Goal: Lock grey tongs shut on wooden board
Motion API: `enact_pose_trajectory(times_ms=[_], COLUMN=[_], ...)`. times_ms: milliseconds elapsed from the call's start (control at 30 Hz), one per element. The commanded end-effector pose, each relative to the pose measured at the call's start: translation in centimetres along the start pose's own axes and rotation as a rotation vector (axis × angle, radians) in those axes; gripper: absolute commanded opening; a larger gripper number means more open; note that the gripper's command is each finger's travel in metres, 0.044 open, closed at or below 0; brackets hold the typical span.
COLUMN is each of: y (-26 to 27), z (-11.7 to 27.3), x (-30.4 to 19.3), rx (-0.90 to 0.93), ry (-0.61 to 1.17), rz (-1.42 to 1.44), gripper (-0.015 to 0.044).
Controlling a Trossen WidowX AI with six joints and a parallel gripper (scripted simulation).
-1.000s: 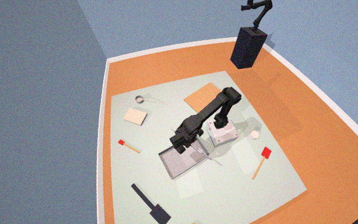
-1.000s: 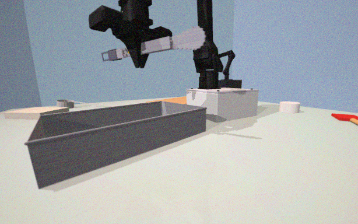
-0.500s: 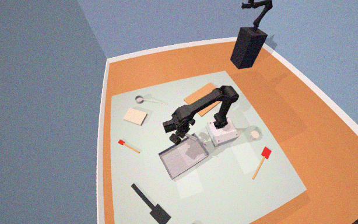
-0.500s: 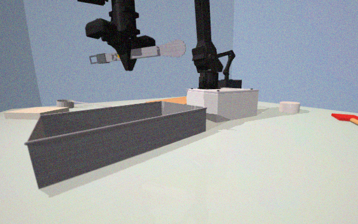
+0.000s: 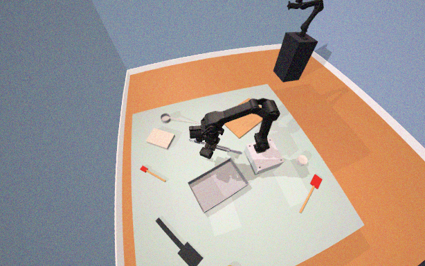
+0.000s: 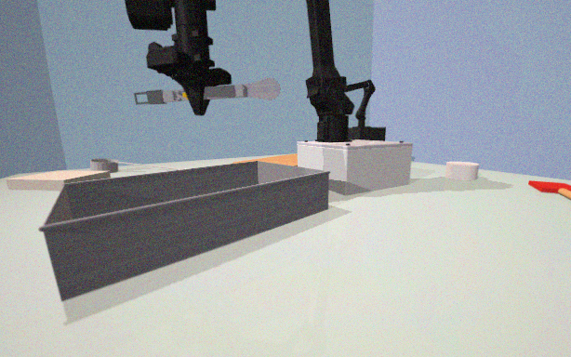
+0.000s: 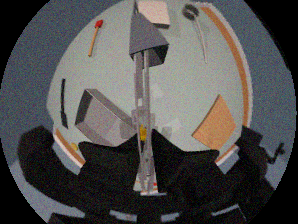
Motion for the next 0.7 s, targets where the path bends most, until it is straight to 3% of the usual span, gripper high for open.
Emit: enact_pose_trajectory(times_ms=[0, 667], y=[-1.3, -9.9], z=[0.3, 0.5], x=[1.6, 7.7], rx=[0.001, -0.007], ry=[-0.009, -0.01], rz=[0.063, 0.374], gripper=[-0.015, -0.015])
Point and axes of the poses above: the point midway between the two fingers, 35 mm back from their tips, its own z axis back along the fingers, its own y axis across the jaws, x = y × z, the point moved 8 cm from there along z, back along the fingers, and after that the axes turned 15 degrees about -z, right-handed, at the moved point
